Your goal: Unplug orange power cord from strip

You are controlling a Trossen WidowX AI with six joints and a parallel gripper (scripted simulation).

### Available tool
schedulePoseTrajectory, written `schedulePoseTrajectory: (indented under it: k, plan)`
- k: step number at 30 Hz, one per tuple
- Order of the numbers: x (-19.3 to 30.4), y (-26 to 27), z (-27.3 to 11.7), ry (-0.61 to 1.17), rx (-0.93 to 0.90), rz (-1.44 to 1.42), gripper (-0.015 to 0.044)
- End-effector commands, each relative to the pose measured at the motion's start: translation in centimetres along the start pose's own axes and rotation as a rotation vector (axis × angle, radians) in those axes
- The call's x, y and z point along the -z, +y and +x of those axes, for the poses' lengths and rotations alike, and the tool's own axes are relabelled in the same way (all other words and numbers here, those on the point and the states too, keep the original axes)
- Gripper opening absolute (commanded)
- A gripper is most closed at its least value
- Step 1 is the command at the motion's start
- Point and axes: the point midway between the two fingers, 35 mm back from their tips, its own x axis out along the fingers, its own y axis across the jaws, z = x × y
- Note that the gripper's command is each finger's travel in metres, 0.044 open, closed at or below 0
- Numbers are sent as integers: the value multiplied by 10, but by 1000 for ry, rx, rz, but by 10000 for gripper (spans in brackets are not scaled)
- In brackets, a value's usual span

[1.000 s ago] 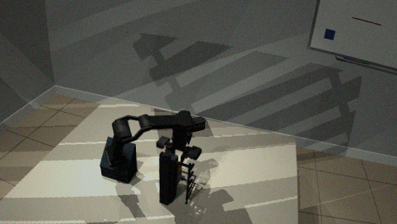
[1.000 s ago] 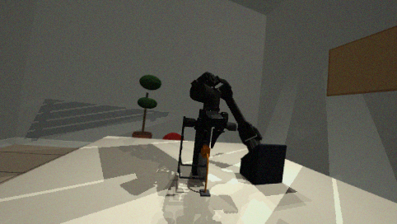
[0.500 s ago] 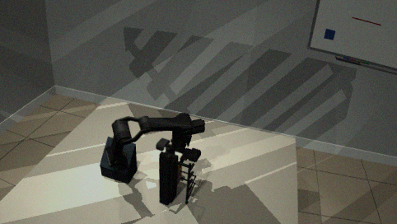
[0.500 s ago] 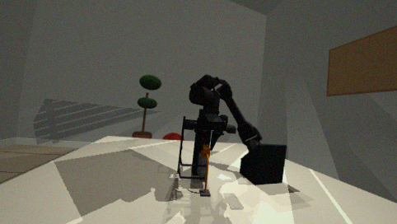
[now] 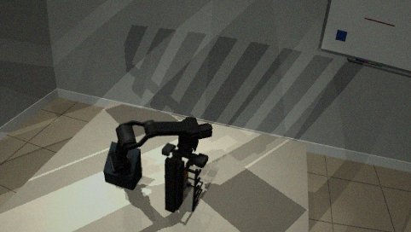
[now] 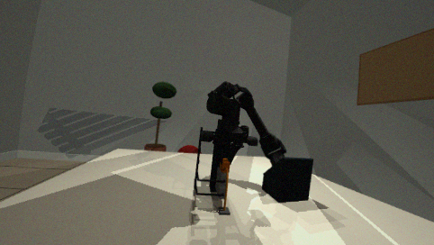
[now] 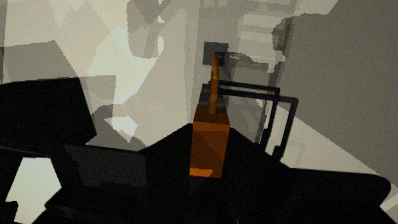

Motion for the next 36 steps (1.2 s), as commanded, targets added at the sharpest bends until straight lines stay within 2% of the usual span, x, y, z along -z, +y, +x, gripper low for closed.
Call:
schedulePoseTrajectory:
  k: [1, 36]
  plan:
    - [-5, 0, -1, -2, 0, -1, 0]
    - [-62, 1, -7, -4, 3, -4, 0]
